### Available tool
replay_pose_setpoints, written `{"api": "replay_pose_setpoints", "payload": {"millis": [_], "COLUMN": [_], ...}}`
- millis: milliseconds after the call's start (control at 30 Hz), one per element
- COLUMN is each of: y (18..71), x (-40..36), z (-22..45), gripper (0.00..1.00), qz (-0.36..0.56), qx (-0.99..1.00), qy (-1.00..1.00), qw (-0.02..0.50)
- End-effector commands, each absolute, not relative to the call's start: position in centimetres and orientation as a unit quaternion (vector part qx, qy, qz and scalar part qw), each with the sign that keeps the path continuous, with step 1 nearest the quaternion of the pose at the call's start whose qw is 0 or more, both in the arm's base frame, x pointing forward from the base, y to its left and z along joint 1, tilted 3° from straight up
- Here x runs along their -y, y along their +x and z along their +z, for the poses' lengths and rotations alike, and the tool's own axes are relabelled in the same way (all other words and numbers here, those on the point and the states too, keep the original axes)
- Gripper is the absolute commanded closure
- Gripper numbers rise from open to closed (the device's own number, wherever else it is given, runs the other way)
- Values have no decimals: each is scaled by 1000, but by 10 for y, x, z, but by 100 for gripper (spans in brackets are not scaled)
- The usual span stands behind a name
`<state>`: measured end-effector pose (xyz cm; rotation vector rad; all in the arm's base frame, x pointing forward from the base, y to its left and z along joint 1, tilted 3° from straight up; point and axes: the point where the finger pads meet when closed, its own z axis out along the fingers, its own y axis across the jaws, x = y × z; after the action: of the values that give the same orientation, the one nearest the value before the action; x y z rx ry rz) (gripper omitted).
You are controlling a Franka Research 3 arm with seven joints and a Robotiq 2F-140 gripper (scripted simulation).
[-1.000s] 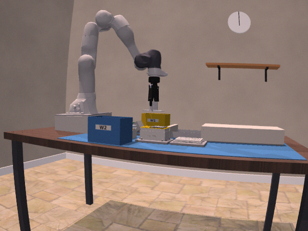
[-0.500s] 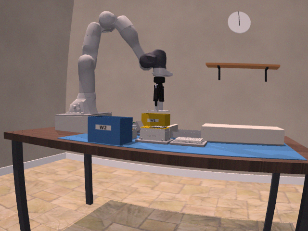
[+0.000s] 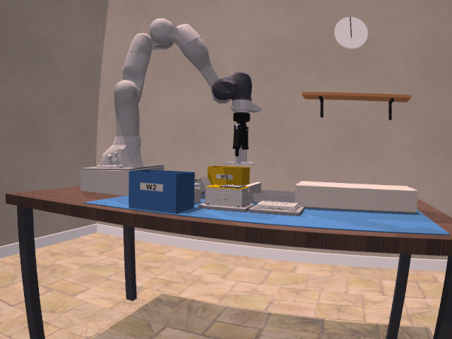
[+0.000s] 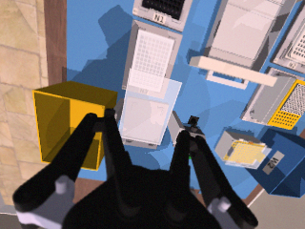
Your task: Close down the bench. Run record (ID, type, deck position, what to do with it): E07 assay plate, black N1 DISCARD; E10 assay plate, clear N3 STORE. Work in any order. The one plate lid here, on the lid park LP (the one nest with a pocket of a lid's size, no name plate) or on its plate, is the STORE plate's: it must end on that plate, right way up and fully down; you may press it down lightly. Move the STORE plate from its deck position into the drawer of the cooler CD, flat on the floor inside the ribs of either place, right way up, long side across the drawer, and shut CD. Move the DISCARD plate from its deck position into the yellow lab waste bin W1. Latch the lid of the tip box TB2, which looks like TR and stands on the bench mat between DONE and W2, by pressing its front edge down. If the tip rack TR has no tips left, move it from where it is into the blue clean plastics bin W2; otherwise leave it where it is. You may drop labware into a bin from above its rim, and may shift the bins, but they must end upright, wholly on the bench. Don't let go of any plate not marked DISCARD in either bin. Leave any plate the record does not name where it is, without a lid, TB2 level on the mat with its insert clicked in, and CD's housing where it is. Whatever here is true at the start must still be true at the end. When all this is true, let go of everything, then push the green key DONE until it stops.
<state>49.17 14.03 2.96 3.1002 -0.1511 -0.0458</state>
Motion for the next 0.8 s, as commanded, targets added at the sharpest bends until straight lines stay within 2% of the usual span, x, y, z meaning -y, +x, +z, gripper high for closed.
{"api": "replay_pose_setpoints", "payload": {"millis": [0,767], "y": [498,554], "x": [-140,-142], "z": [29,27], "gripper": [100,100], "qz": [-18,-18], "qx": [43,43], "qy": [999,999], "qw": [19,19]}}
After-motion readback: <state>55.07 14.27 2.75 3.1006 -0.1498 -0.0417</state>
